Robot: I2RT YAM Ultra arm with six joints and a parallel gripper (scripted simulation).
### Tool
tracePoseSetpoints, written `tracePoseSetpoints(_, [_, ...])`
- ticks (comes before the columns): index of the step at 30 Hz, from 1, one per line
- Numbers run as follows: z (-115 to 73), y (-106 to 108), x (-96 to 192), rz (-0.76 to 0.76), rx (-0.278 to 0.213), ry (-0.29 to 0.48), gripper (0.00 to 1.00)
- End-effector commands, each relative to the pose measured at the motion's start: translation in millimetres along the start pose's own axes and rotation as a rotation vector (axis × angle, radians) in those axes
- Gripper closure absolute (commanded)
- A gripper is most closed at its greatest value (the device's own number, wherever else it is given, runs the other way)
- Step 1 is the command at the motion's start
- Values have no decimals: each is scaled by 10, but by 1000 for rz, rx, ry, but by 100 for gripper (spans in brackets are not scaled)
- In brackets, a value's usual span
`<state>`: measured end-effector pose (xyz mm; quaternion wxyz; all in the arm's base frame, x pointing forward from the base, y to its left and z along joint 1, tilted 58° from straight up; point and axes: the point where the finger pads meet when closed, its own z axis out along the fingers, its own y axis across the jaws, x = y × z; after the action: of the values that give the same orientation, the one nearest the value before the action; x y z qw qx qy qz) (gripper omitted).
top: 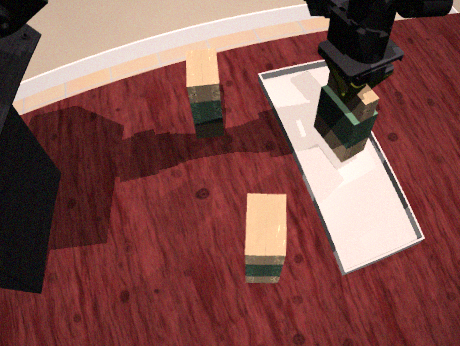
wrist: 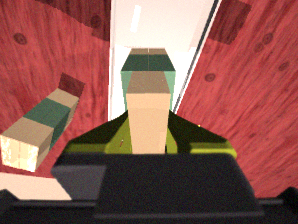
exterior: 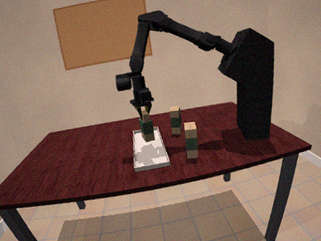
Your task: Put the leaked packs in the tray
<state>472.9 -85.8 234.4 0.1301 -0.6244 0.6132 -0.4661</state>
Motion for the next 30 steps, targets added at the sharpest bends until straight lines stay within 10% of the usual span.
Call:
tracePoseSetpoints(1, [-159, -191, -27, 9, 44, -16, 77])
tracePoseSetpoints(30, [148, -141, 5, 5, 32, -4, 77])
